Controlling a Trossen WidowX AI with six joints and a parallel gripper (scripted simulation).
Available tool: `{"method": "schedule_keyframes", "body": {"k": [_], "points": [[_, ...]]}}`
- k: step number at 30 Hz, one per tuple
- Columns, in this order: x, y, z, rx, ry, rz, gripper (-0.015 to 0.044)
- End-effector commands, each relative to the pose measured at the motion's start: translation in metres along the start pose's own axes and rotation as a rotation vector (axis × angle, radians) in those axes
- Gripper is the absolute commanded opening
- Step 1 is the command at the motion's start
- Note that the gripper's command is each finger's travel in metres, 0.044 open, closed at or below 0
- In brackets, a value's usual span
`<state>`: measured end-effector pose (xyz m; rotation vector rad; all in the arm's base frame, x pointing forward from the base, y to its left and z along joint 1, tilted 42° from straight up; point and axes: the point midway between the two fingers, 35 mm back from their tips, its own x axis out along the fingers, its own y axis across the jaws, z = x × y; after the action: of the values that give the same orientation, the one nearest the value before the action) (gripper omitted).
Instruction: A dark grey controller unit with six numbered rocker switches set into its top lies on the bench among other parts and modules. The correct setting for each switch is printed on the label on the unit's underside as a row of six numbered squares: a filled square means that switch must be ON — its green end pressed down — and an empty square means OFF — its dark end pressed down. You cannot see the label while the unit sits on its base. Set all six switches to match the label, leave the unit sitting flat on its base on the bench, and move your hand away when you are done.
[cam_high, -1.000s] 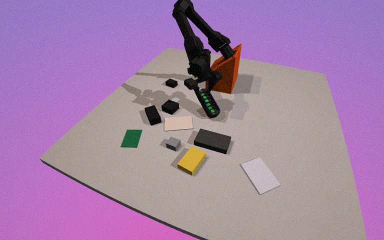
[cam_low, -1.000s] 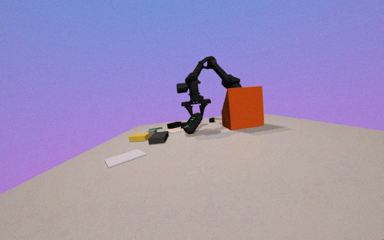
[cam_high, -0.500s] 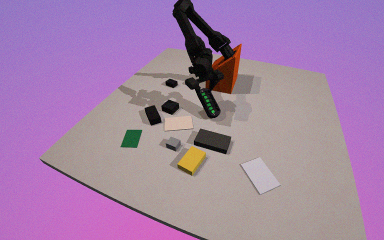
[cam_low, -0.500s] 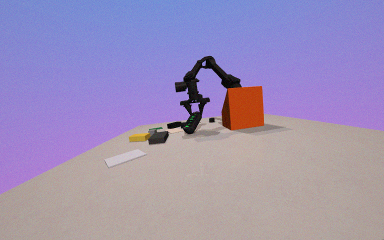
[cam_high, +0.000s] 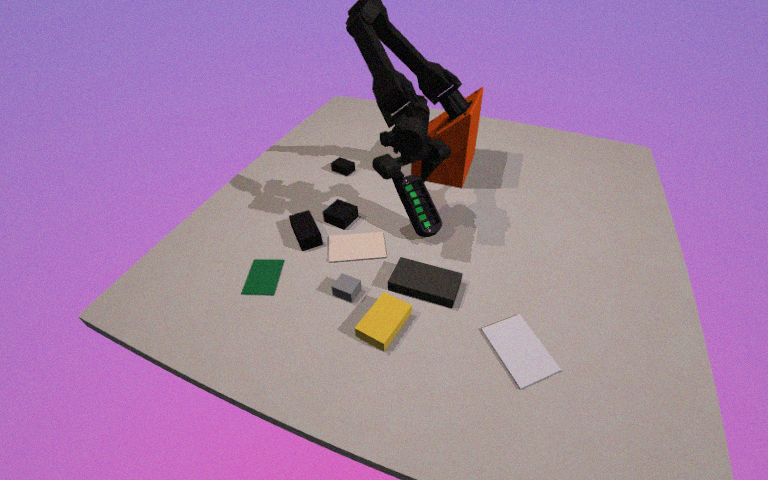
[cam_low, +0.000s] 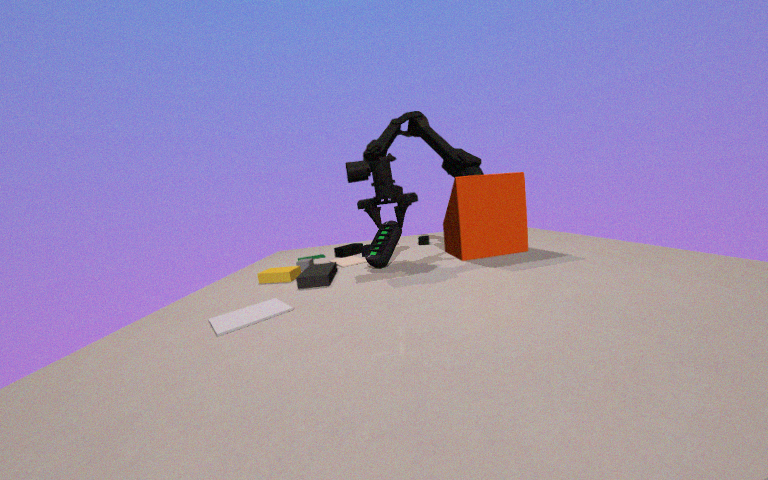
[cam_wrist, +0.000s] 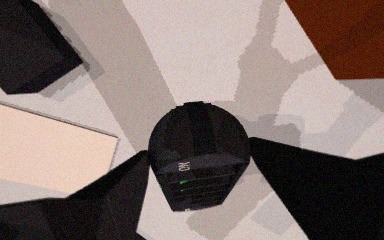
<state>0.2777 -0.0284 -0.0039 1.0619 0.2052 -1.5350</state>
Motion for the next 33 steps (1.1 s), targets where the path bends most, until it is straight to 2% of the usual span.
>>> {"method": "schedule_keyframes", "body": {"k": [1, 33], "points": [[-0.004, 0.001, -0.009, 0.007, 0.016, 0.002, 0.0337], [-0.017, 0.001, -0.033, 0.008, -0.058, 0.002, 0.0338]]}}
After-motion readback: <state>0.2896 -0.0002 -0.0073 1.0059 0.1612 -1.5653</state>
